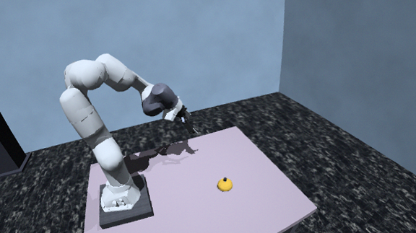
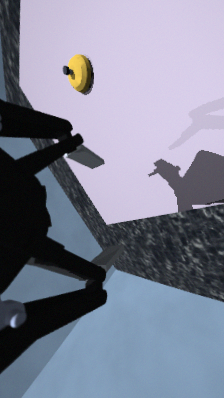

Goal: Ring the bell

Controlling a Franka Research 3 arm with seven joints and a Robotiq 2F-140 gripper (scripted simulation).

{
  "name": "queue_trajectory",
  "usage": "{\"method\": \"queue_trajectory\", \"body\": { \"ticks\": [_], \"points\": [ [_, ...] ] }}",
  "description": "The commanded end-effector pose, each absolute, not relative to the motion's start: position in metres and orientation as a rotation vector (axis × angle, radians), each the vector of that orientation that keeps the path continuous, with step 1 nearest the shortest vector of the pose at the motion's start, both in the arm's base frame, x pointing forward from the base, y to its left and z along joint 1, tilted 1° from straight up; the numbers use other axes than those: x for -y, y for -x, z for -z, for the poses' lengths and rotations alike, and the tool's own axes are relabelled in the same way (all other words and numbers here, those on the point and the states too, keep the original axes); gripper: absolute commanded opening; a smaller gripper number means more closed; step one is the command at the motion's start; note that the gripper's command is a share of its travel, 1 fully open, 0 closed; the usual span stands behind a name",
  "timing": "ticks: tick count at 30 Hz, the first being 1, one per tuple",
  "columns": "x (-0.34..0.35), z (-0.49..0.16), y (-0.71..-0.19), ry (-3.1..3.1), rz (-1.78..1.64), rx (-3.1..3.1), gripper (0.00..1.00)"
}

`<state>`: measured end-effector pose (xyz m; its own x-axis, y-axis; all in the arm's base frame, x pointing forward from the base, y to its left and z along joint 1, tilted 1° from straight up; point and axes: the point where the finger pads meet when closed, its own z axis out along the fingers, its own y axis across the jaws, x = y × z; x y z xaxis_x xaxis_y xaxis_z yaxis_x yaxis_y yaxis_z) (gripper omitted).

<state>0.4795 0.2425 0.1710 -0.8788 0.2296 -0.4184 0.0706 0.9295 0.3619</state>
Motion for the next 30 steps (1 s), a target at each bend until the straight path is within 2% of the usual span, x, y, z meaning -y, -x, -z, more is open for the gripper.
{"method": "queue_trajectory", "body": {
  "ticks": [1, 19, 24, 30],
  "points": [
    [-0.242, -0.171, -0.480, -0.216, -0.468, -2.620, 1.00],
    [-0.240, -0.170, -0.483, -0.209, -0.465, -2.629, 1.00],
    [-0.187, -0.157, -0.521, -0.120, -0.392, -2.750, 1.00],
    [-0.143, -0.149, -0.536, -0.083, -0.332, -2.820, 1.00]
  ]
}}
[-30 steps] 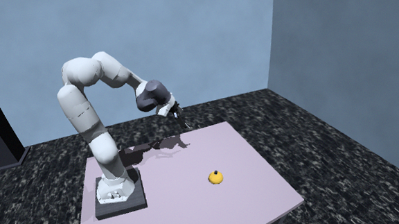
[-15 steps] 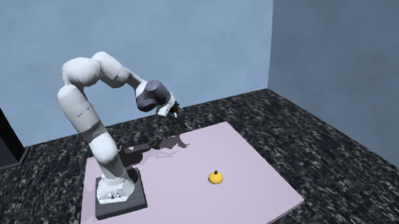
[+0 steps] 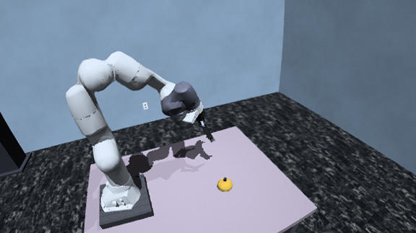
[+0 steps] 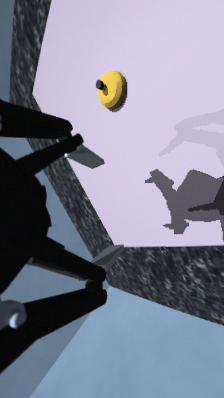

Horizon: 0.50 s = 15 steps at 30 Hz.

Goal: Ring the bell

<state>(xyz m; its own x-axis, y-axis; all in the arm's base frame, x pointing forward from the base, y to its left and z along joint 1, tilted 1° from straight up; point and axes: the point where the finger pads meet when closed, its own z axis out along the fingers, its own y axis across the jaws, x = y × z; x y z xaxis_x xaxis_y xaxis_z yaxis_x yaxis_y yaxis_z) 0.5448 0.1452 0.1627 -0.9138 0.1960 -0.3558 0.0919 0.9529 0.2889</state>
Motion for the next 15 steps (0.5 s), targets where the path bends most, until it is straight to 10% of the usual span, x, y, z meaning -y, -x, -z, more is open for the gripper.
{"method": "queue_trajectory", "body": {
  "ticks": [1, 15],
  "points": [
    [-0.121, -0.145, -0.541, -0.069, -0.301, -2.851, 1.00],
    [0.041, -0.126, -0.537, -0.038, -0.075, -3.059, 1.00]
  ]
}}
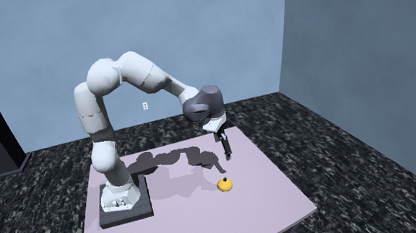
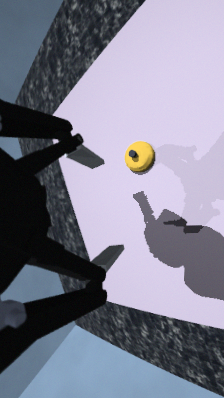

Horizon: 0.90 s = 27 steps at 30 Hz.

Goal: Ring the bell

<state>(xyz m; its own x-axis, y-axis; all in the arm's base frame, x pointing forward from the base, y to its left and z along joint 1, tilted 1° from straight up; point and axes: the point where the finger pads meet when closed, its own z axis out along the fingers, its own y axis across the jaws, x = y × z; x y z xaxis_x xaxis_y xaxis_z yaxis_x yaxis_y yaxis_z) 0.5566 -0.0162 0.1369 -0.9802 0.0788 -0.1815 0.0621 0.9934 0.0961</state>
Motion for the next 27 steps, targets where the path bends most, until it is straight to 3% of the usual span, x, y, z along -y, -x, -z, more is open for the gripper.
{"method": "queue_trajectory", "body": {
  "ticks": [1, 8, 25, 26, 27],
  "points": [
    [0.053, -0.125, -0.535, -0.039, -0.058, -3.073, 1.00],
    [0.112, -0.121, -0.519, -0.052, 0.027, -3.148, 1.00],
    [0.113, -0.121, -0.519, -0.052, 0.029, -3.150, 1.00],
    [0.113, -0.121, -0.519, -0.052, 0.029, -3.150, 0.00],
    [0.113, -0.121, -0.519, -0.052, 0.029, -3.150, 0.00]
  ]
}}
